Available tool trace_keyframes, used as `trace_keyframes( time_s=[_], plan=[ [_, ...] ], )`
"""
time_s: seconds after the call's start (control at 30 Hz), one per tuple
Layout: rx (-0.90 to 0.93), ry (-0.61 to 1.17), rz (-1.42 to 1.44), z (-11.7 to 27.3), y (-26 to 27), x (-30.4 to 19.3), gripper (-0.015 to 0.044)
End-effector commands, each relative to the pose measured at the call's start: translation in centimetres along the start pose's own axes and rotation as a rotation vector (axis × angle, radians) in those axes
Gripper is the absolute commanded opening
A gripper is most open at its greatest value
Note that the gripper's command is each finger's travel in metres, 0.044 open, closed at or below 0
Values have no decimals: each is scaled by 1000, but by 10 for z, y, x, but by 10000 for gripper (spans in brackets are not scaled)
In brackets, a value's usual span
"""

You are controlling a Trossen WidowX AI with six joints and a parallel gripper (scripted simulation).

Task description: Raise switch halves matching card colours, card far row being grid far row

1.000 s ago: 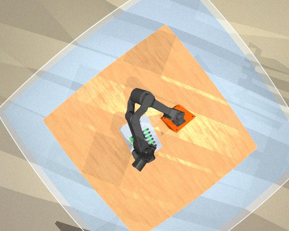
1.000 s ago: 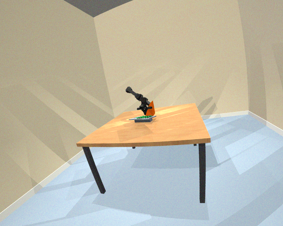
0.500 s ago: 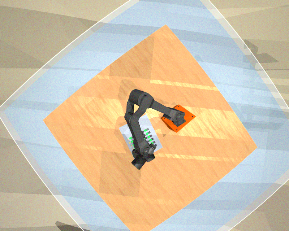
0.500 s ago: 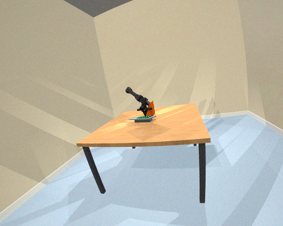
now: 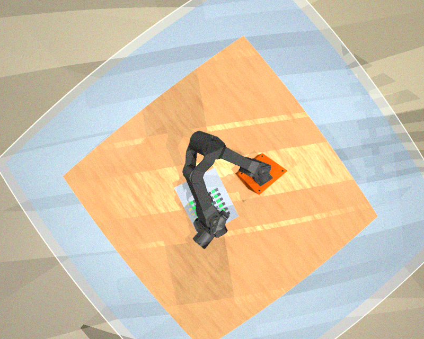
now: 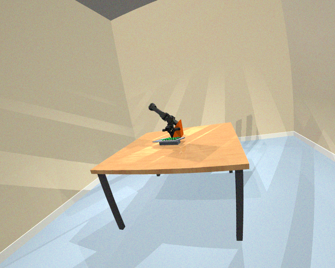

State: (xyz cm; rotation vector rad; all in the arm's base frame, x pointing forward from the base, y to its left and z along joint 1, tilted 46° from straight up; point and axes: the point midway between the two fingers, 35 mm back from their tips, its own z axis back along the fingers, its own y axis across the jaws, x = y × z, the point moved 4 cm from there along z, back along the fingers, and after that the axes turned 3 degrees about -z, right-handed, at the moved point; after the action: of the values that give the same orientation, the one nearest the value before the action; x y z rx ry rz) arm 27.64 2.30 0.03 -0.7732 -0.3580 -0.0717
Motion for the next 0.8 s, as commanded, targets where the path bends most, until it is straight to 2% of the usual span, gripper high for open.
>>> trace_keyframes(
  time_s=[0.0, 0.77],
  plan=[
    [-4, 0, 6, -1, 0, -1, 0],
    [-4, 0, 6, -3, 0, -1, 0]
  ],
)
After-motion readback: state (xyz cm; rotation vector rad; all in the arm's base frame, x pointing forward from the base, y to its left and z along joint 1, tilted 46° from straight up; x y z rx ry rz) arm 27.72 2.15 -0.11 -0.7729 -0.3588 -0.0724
